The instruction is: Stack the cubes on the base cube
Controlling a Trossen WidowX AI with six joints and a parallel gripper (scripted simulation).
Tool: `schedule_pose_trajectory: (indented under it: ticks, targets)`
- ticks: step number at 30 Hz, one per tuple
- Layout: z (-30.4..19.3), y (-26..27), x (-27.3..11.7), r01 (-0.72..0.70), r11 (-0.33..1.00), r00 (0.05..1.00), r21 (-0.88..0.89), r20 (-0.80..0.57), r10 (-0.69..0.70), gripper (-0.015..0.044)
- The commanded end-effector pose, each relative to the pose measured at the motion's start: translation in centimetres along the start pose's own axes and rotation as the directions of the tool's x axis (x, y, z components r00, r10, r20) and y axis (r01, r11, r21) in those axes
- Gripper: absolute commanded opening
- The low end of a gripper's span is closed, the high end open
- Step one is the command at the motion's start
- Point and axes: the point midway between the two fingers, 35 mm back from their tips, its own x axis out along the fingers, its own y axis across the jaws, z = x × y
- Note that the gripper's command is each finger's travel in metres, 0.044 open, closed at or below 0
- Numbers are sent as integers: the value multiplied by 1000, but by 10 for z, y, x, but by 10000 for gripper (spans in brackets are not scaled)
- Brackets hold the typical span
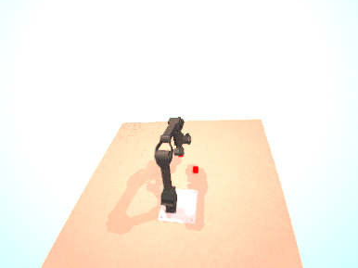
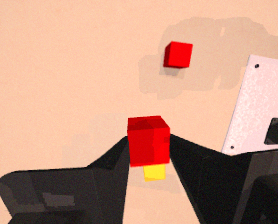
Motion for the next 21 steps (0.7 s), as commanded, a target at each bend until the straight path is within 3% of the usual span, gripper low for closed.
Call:
schedule_pose_trajectory:
  ticks: [1,11,21]
  targets:
    - [-8,1,2,1,990,1000,-139,3,0,105]
    - [-31,3,8,1,850,1000,-528,2,0,105]
    - [-54,3,14,0,564,1000,-826,0,0,105]
